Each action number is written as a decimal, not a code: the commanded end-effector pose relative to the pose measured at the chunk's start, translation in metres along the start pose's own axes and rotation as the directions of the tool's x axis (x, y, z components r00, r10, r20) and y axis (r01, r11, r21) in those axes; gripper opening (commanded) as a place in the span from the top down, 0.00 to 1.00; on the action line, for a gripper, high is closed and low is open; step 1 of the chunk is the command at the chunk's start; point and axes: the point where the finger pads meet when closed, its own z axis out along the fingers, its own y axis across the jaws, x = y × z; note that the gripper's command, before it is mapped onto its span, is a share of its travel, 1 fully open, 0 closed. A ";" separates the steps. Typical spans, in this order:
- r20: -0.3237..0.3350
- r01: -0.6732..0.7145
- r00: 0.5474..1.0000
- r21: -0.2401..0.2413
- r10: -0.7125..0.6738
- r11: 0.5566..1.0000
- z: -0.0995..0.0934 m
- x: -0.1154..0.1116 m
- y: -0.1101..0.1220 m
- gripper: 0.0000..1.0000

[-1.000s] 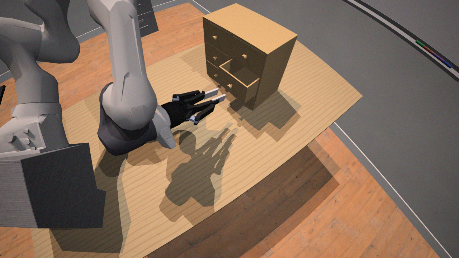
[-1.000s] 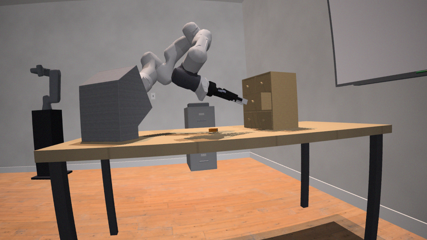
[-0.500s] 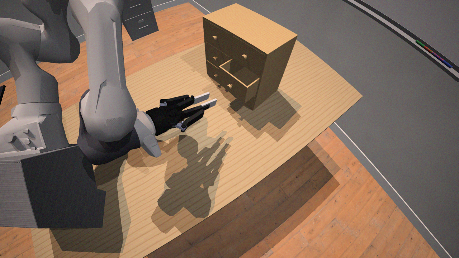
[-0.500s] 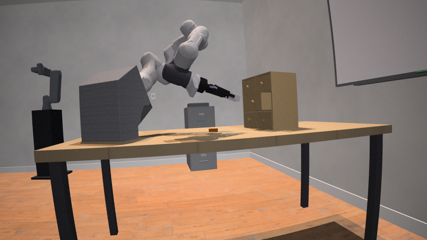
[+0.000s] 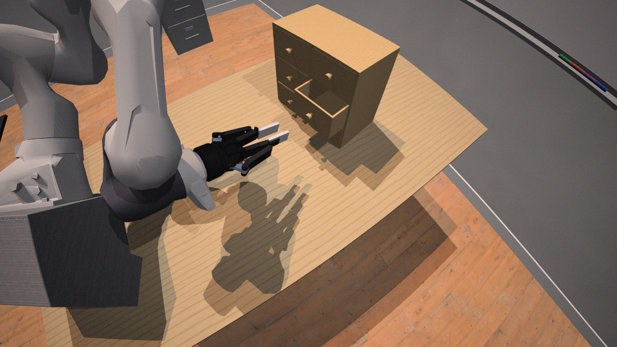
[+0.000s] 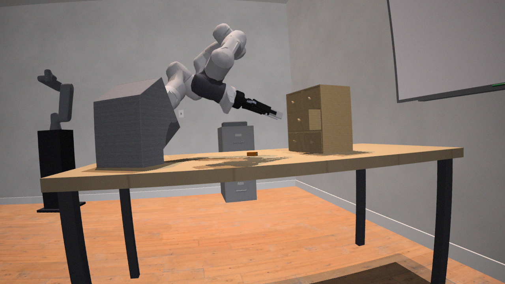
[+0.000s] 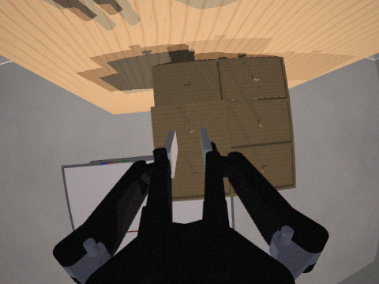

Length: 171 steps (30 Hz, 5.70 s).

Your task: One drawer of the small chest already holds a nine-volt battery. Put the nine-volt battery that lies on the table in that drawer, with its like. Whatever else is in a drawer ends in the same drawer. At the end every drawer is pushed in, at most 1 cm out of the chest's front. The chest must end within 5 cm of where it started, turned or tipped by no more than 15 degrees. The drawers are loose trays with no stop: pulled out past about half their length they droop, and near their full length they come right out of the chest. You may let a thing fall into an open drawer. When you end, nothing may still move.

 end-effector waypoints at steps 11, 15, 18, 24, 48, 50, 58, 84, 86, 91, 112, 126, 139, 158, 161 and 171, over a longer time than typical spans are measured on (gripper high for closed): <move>-0.100 0.001 0.995 -0.003 -0.001 1.000 -0.011 -0.003 0.001 0.80; -0.162 0.001 0.987 -0.003 -0.001 1.000 -0.018 -0.006 0.001 0.80; -0.218 0.001 0.976 -0.003 -0.001 1.000 -0.024 -0.009 0.001 0.80; -0.306 0.001 0.952 -0.003 -0.001 1.000 -0.033 -0.013 0.001 0.80; -0.851 0.001 0.526 -0.002 -0.002 1.000 -0.109 -0.047 0.001 0.80; -0.873 0.001 0.487 -0.002 -0.002 1.000 -0.114 -0.049 0.001 0.80; -0.917 0.001 0.399 -0.002 -0.003 1.000 -0.124 -0.053 0.001 0.80; -0.936 0.001 0.351 -0.002 -0.003 1.000 -0.130 -0.056 0.001 0.80; -0.936 0.001 0.351 -0.002 -0.003 1.000 -0.130 -0.056 0.001 0.80; -0.936 0.001 0.351 -0.002 -0.003 1.000 -0.130 -0.056 0.001 0.80; -0.935 0.005 0.355 -0.006 -0.008 1.000 -0.129 -0.056 0.001 0.00; -0.935 0.004 0.354 -0.005 -0.006 1.000 -0.130 -0.058 0.001 0.00; -0.936 0.001 0.351 -0.002 -0.003 1.000 -0.167 -0.156 0.001 0.00; -0.936 0.001 0.351 -0.002 -0.003 1.000 -0.155 -0.184 0.000 0.00; -0.936 0.001 0.351 -0.002 -0.003 1.000 -0.142 -0.189 -0.001 0.00; -0.936 0.001 0.351 -0.002 -0.003 1.000 -0.067 -0.217 -0.004 0.00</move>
